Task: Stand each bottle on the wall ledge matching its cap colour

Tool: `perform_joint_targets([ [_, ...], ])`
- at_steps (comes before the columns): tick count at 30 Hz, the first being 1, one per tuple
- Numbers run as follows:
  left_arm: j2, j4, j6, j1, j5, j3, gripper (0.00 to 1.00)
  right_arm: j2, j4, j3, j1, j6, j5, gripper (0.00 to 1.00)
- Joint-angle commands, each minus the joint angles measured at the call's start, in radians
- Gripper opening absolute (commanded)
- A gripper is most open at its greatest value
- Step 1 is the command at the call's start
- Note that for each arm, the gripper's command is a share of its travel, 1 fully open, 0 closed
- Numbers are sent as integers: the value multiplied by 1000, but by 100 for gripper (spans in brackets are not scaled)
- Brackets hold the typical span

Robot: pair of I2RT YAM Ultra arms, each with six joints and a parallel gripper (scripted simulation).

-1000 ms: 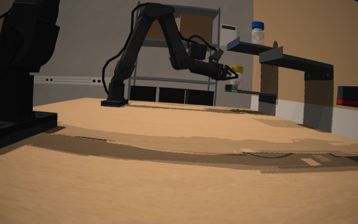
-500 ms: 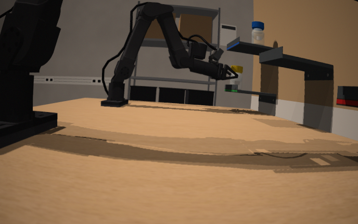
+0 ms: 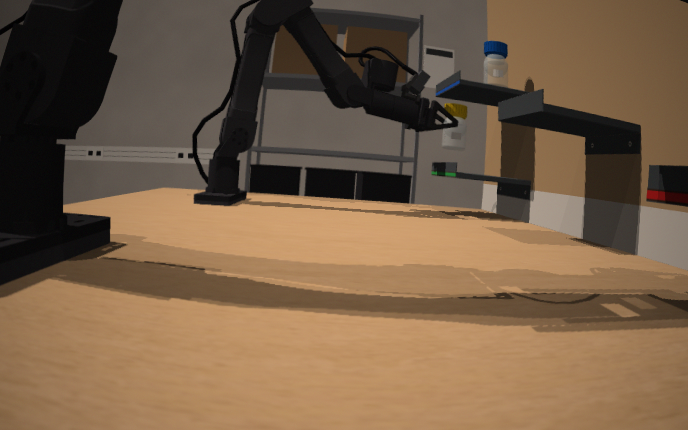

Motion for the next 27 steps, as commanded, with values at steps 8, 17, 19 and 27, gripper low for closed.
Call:
perform_joint_targets([
  [8,-38,0,7,7,12,23,49,-7,3,25,6,-2,2,64],
  [17,-52,-15,6,16,12,-9,49,-8,3,23,3,-2,0,51],
  [19,-55,-26,5,19,2,-17,49,-10,-9,32,1,-2,-7,28],
  [27,-85,-22,7,25,17,-50,49,-13,-33,56,1,-2,-7,50],
])
